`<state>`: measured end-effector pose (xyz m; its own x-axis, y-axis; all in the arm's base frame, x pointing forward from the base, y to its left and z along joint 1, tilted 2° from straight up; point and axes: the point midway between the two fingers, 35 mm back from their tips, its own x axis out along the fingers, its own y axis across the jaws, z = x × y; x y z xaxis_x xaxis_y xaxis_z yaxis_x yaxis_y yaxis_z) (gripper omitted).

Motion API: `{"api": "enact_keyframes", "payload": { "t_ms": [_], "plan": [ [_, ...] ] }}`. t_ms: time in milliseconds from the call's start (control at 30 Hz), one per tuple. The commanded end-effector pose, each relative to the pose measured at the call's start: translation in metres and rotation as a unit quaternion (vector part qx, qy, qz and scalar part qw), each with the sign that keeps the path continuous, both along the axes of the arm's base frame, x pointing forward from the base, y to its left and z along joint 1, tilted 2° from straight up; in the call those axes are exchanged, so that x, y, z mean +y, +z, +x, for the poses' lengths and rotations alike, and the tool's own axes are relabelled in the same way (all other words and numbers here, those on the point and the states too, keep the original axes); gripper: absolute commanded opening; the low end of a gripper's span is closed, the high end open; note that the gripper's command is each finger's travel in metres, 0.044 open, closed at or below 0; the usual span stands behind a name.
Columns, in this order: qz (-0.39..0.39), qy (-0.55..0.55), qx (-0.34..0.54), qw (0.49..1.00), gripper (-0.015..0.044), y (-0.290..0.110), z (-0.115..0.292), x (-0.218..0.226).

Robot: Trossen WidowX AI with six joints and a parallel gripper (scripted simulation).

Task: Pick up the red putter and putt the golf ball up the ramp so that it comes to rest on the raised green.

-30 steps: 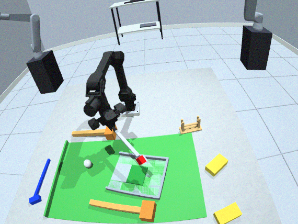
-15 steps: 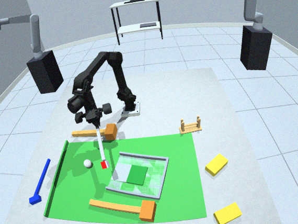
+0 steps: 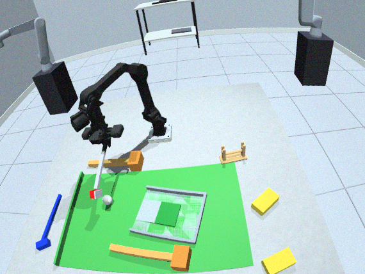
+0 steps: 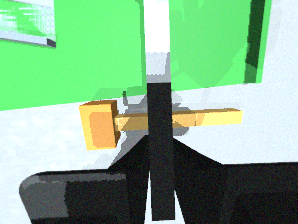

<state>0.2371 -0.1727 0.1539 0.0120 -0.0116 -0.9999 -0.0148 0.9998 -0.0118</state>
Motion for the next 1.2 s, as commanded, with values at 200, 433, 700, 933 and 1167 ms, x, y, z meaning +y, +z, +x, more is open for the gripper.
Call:
{"api": "enact_keyframes", "payload": {
  "t_ms": [200, 433, 700, 933, 1167],
  "plan": [
    [-0.006, -0.084, 0.013, 0.996, 0.0, 0.003, -0.025, -0.028],
    [-0.006, -0.084, 0.013, 0.996, 0.0, -0.012, -0.025, -0.029],
    [-0.006, -0.084, 0.013, 0.996, 0.0, -0.037, -0.026, -0.029],
    [-0.006, -0.084, 0.013, 0.996, 0.0, -0.044, -0.026, -0.029],
    [-0.006, -0.084, 0.013, 0.996, 0.0, -0.055, -0.026, -0.03]
  ]
}}
